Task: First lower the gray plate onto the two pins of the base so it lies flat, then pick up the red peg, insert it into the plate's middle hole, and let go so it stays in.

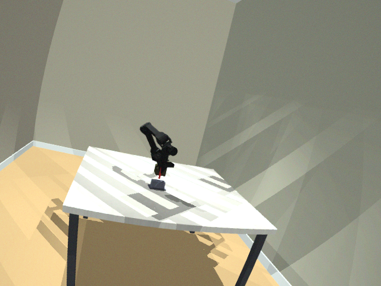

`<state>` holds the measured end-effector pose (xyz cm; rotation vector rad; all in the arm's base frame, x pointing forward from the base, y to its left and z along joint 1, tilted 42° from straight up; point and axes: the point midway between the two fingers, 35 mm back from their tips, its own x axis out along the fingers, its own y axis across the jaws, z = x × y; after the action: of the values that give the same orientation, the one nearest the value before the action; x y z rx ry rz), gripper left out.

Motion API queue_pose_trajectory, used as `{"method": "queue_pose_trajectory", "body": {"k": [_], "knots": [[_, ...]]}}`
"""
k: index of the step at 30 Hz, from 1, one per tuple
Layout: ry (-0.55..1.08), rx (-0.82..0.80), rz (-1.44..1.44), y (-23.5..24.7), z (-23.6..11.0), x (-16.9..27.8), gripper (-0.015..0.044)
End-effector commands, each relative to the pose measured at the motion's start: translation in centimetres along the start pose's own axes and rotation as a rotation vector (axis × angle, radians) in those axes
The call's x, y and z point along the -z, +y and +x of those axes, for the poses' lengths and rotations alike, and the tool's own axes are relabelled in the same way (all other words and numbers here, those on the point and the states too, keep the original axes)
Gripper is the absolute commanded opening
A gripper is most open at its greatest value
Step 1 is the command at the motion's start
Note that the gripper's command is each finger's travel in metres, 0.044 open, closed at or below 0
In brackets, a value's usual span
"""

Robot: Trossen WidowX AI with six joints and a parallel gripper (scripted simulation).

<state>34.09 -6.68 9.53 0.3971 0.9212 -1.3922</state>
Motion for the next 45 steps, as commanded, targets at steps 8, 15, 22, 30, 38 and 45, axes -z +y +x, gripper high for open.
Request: {"method": "queue_pose_trajectory", "body": {"k": [8,15,22,30,38,45], "knots": [[0.000,0.000,0.000,0.0,0.0,0.0,0.0000],[0.000,0.000,0.000,0.2,0.0,-0.3,0.0000],[0.000,0.000,0.000,0.1,0.0,-0.1,0.0000],[0.000,0.000,0.000,0.1,0.0,-0.1,0.0000],[-0.002,0.001,-0.001,0.1,0.7,-0.2,0.0000],[-0.005,0.003,-0.002,0.1,1.8,-0.2,0.0000]]}}
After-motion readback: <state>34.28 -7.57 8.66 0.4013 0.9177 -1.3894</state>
